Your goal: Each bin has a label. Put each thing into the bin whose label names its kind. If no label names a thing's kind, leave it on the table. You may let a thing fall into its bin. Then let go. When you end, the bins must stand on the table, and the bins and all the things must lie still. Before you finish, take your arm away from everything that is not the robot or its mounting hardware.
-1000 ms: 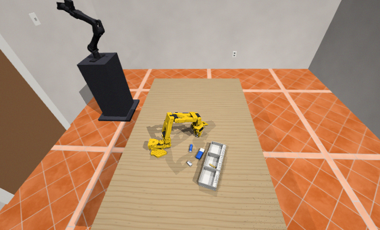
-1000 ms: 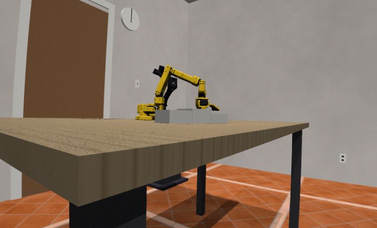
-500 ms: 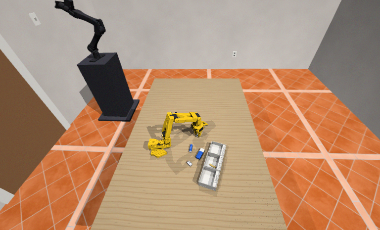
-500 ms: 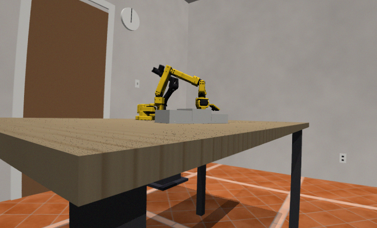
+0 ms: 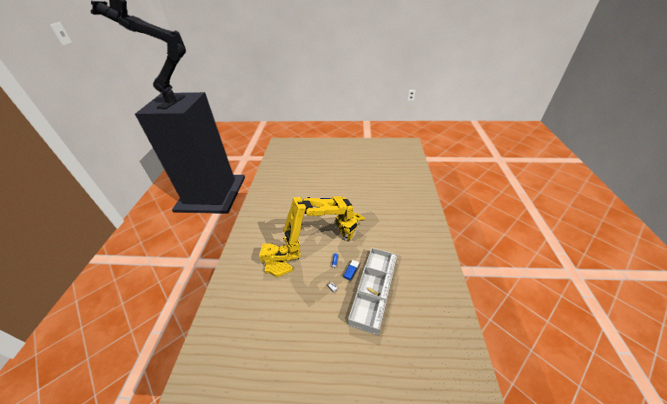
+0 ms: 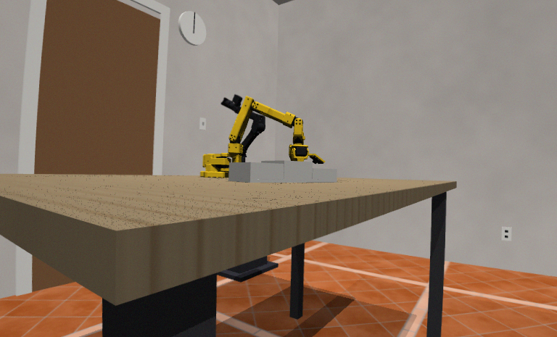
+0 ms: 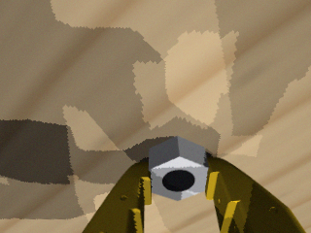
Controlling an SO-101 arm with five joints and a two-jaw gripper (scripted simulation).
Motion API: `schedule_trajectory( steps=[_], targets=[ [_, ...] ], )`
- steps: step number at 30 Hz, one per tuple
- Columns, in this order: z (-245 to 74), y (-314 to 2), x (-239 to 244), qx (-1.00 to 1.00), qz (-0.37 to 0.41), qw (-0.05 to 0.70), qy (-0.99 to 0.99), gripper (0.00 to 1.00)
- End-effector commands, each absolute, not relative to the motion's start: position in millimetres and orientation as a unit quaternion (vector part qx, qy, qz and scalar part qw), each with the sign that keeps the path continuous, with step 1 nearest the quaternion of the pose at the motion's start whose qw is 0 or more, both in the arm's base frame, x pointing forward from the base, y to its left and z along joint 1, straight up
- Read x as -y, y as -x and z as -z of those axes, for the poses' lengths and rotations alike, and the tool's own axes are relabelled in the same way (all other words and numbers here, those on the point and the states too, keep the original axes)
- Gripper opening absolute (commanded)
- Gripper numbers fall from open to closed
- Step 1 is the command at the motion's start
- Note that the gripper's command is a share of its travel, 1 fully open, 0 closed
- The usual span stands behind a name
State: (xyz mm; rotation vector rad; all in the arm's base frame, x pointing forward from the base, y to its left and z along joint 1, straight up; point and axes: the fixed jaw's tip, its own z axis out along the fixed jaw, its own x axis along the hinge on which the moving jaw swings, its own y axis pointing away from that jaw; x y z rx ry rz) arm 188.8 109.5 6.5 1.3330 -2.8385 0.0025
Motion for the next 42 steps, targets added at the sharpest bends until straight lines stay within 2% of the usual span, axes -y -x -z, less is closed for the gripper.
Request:
schedule_trajectory(
  steps=[1, 12, 31, 42],
  targets=[
    [-10, -191, -112, 0.906, 0.001, -0.009, -0.423, 0.0],
    [-13, -191, -112, 0.906, 0.001, -0.009, -0.423, 0.0],
    [-53, -194, -110, 0.906, 0.0, -0.009, -0.423, 0.0],
    [-56, -194, -109, 0.907, 0.0, -0.009, -0.422, 0.0]
  ],
)
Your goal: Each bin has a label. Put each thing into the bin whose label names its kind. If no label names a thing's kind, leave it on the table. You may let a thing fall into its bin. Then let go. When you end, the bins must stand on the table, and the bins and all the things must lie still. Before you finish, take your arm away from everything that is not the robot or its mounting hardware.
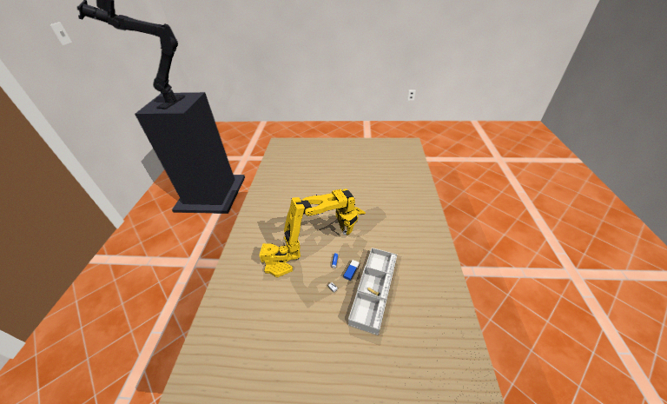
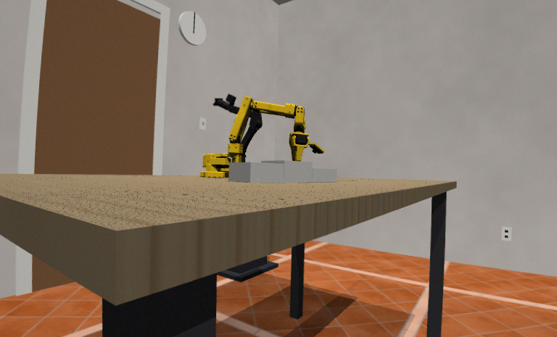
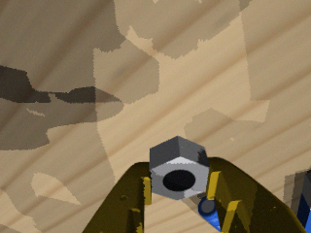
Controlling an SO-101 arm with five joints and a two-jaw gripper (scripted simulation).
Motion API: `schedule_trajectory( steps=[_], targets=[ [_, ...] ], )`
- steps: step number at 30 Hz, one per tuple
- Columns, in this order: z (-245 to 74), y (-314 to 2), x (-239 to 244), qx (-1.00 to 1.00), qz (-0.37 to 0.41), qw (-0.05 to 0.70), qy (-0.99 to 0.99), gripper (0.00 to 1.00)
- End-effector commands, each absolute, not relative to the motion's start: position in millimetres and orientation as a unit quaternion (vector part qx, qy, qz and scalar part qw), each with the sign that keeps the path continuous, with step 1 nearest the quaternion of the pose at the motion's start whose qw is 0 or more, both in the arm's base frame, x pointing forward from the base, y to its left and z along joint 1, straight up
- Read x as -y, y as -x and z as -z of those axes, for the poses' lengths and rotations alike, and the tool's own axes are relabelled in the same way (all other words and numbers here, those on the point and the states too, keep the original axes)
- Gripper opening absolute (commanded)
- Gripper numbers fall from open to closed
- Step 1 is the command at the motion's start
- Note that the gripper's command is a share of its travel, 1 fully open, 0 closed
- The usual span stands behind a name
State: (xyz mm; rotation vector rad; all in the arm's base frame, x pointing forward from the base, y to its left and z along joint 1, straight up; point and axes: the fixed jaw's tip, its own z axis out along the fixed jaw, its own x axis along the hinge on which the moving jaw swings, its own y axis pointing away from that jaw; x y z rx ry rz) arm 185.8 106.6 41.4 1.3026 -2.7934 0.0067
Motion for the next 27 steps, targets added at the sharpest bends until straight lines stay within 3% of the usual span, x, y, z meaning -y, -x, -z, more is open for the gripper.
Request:
schedule_trajectory(
  steps=[1, 27],
  targets=[
    [-56, -194, -109, 0.907, 0.0, -0.009, -0.421, 0.0],
    [-70, -215, -64, 0.958, -0.001, -0.037, -0.286, 0.0]
  ],
)
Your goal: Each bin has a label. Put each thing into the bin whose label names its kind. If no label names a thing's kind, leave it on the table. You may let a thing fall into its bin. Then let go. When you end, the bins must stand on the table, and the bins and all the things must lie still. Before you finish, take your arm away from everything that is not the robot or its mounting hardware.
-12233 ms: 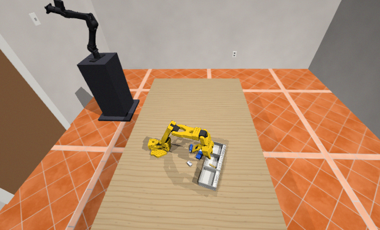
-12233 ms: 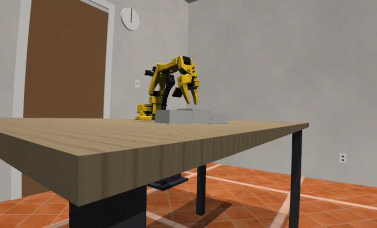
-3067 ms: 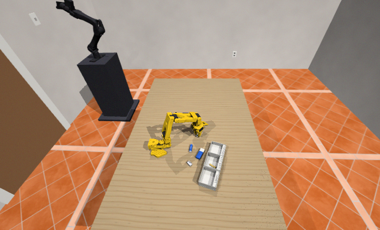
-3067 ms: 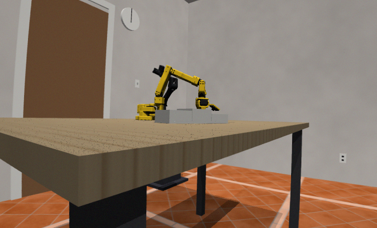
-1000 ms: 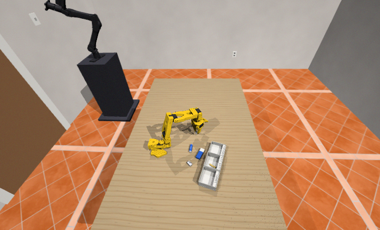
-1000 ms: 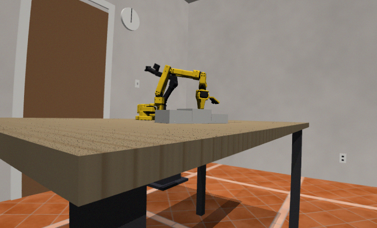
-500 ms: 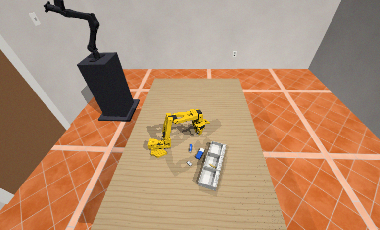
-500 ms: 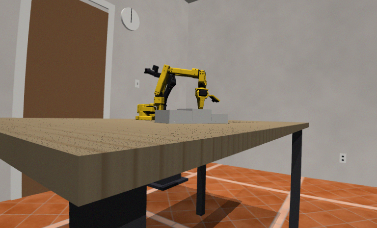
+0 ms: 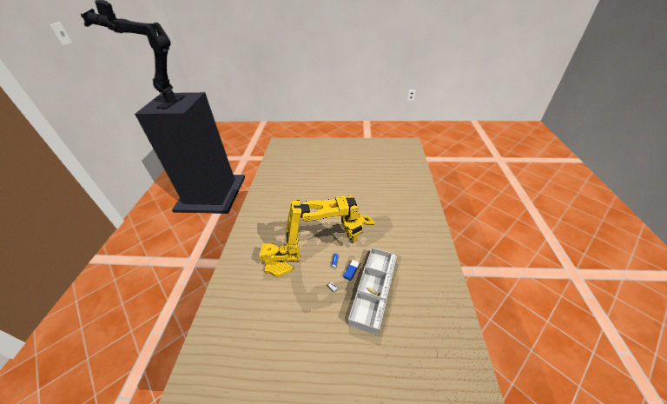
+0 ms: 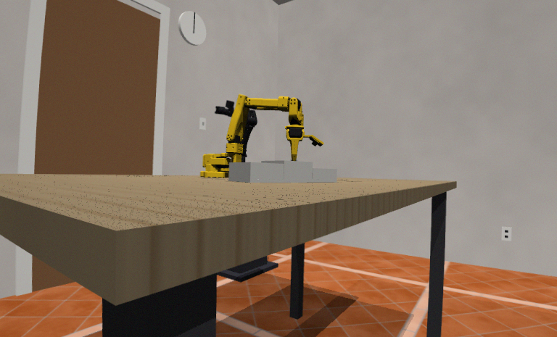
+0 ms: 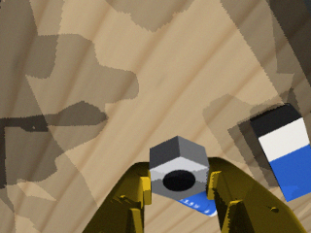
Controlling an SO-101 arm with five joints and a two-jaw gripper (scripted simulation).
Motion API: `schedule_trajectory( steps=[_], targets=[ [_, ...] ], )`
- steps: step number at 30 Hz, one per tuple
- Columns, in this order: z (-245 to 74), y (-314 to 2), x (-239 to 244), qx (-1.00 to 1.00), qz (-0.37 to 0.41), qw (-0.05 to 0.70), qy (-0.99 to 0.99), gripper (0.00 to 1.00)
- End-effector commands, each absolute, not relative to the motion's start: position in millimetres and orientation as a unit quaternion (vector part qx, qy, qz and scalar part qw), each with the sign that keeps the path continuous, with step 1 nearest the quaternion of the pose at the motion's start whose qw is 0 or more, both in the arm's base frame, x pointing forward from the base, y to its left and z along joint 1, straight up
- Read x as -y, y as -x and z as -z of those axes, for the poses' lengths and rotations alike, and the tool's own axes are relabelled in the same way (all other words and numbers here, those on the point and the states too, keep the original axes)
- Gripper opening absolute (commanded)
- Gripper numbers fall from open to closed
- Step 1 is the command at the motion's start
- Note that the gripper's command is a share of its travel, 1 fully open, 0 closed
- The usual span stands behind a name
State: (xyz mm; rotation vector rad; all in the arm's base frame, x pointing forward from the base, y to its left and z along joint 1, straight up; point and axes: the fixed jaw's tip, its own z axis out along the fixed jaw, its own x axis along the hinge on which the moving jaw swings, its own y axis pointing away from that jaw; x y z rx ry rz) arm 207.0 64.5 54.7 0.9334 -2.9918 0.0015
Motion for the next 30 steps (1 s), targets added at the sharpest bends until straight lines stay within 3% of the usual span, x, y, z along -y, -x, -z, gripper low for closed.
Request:
schedule_trajectory(
  steps=[1, 30],
  targets=[
    [-70, -215, -64, 0.958, -0.001, -0.037, -0.286, 0.0],
    [-84, -236, -21, 0.986, -0.006, -0.066, -0.15, 0.0]
  ],
)
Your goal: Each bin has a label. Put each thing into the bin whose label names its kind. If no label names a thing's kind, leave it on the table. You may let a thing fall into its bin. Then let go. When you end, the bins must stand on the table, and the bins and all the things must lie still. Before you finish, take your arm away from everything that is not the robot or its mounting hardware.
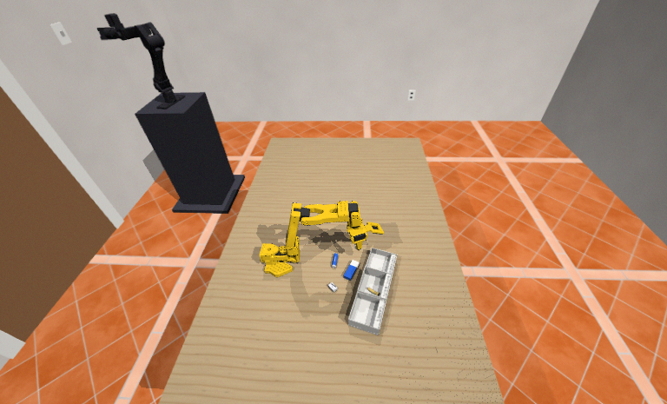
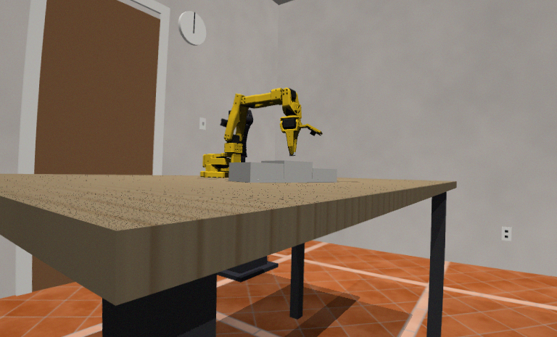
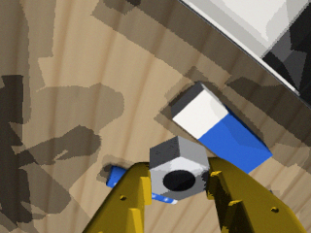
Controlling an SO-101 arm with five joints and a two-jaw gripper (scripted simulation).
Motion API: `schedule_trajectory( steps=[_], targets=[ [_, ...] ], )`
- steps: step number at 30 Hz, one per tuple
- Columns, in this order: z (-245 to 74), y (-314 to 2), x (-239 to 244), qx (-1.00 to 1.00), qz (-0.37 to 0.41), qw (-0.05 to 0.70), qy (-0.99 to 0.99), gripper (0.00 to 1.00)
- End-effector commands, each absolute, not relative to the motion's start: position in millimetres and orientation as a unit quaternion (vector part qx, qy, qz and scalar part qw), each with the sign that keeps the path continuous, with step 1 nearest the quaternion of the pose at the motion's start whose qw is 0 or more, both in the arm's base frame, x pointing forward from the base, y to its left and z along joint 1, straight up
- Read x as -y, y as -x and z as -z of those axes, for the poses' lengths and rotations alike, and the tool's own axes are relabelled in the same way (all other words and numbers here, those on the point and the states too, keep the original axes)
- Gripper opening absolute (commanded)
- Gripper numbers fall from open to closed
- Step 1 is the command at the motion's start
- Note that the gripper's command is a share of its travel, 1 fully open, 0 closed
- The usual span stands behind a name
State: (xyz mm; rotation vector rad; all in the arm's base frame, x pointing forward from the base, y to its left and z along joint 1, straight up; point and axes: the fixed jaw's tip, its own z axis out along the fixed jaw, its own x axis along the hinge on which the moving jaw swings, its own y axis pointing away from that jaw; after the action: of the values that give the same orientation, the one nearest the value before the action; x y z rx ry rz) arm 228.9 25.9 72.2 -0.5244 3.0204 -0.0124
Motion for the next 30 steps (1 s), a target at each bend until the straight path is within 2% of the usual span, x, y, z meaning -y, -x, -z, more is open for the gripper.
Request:
schedule_trajectory(
  steps=[1, 15, 30],
  targets=[
    [-84, -236, -20, -0.987, 0.006, 0.067, 0.147, 0.0],
    [-85, -239, -14, -0.989, 0.007, 0.071, 0.129, 0.0],
    [-85, -255, 18, -0.995, 0.012, 0.096, 0.026, 0.0]
  ],
)
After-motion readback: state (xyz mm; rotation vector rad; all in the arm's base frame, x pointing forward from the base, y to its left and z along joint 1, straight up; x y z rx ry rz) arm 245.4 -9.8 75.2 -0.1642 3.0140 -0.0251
